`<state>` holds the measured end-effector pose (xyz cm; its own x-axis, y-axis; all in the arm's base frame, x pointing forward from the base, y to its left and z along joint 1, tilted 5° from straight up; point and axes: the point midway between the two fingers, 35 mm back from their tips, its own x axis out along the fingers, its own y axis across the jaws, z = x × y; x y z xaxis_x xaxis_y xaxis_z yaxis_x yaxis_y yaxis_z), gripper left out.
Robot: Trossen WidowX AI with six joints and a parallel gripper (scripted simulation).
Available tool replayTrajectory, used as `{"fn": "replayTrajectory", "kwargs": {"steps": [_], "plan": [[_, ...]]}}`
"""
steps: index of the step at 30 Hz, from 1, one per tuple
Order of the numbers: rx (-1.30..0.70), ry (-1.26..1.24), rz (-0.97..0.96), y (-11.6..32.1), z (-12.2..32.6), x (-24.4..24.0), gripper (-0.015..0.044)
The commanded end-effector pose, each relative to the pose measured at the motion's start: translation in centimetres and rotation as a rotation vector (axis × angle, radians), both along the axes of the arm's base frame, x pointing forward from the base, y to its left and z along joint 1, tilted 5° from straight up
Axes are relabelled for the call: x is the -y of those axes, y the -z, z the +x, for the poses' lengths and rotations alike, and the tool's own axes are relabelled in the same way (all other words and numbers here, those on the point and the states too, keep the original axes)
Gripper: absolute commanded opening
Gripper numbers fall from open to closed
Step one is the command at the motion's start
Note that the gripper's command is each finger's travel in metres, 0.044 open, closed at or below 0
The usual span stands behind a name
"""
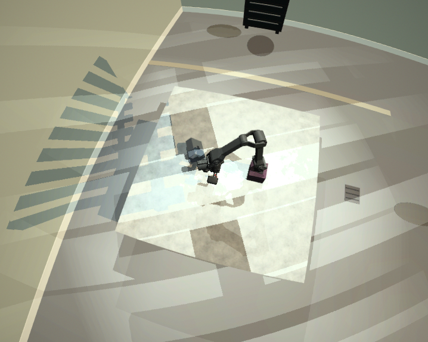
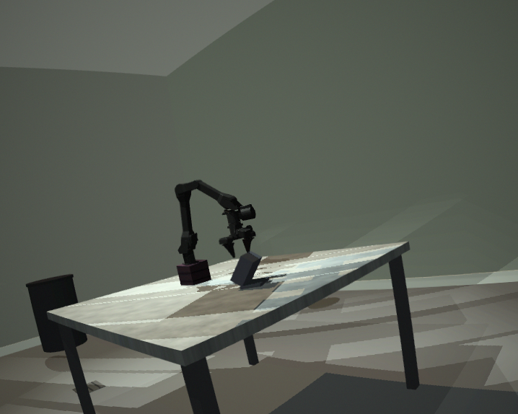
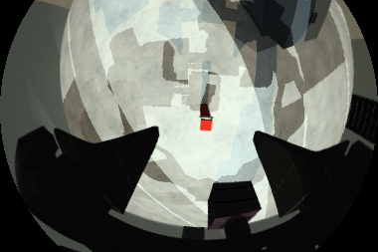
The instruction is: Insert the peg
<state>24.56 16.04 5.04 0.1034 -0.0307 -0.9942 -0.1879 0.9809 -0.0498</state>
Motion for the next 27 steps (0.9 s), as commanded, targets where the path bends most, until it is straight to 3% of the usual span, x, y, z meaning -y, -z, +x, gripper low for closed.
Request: {"fn": "replayTrajectory", "kwargs": {"steps": [1, 27], "plan": [[-0.011, 0.004, -0.002, 0.4, -0.2, 0.0, 0.044], [-0.01, 0.004, -0.002, 4.6, 0.4, 0.0, 0.044]]}}
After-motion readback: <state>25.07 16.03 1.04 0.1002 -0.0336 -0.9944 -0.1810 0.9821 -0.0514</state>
